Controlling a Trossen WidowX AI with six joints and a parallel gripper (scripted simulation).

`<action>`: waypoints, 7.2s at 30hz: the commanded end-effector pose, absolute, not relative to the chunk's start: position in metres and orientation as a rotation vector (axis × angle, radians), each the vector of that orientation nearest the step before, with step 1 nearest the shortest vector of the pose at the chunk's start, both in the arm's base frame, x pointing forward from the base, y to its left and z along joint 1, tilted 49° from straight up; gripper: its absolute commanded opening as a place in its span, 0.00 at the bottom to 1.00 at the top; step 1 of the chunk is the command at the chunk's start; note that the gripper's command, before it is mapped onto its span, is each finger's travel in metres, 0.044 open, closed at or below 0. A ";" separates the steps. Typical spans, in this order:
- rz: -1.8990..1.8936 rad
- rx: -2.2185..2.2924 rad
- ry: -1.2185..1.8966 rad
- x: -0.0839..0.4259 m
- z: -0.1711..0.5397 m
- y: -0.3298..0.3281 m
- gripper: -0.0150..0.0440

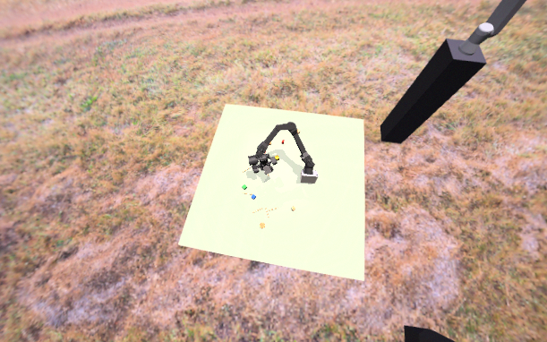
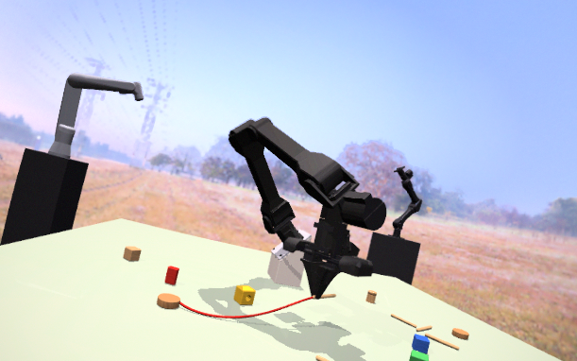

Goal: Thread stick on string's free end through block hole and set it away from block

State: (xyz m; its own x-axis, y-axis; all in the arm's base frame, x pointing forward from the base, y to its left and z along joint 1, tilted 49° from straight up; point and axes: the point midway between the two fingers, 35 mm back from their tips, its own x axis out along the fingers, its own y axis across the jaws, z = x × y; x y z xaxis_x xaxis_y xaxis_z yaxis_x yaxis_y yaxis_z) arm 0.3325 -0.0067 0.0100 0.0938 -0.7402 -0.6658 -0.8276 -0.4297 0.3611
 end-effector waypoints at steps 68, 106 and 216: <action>-0.775 -0.452 1.266 0.374 0.051 -0.035 0.25; -1.436 0.691 0.459 0.391 0.077 -0.057 0.25; -1.621 1.465 -0.305 0.461 0.066 -0.049 0.25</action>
